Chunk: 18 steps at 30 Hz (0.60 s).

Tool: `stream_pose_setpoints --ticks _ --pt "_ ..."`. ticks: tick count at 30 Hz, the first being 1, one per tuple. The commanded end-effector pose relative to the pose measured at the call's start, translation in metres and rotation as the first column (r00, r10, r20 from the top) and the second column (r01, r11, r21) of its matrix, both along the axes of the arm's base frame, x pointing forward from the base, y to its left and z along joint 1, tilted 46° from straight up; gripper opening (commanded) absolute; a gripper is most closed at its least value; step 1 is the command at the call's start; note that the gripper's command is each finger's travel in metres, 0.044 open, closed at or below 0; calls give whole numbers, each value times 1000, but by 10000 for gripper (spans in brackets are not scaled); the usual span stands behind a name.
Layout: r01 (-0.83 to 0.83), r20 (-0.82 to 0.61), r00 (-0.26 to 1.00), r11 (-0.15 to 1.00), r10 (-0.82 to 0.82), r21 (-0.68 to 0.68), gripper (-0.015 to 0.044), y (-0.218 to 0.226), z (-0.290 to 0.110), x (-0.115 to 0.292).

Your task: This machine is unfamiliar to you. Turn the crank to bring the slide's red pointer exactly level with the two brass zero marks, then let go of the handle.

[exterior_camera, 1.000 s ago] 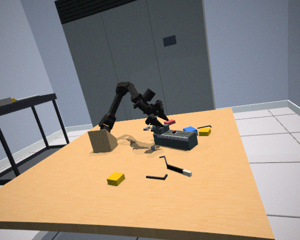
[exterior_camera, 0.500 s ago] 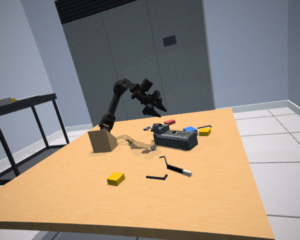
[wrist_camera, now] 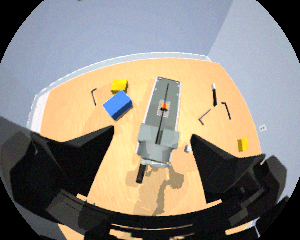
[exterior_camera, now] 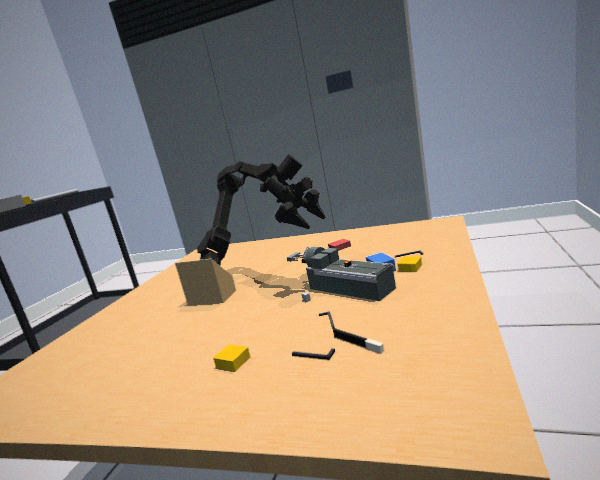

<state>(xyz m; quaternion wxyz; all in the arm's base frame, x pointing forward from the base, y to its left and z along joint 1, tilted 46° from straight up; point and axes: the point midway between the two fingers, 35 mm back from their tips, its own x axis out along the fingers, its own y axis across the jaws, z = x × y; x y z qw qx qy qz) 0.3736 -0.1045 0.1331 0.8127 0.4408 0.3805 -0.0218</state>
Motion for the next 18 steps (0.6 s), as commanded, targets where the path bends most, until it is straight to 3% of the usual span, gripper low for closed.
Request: stream_pose_setpoints --ticks 1,10,18 --pt "28 -35 999 1000 -28 -1 440 11 5 -14" --pt "101 -96 990 995 -102 -21 440 33 18 -48" --pt "100 -99 990 995 -101 -23 440 48 1 -43"
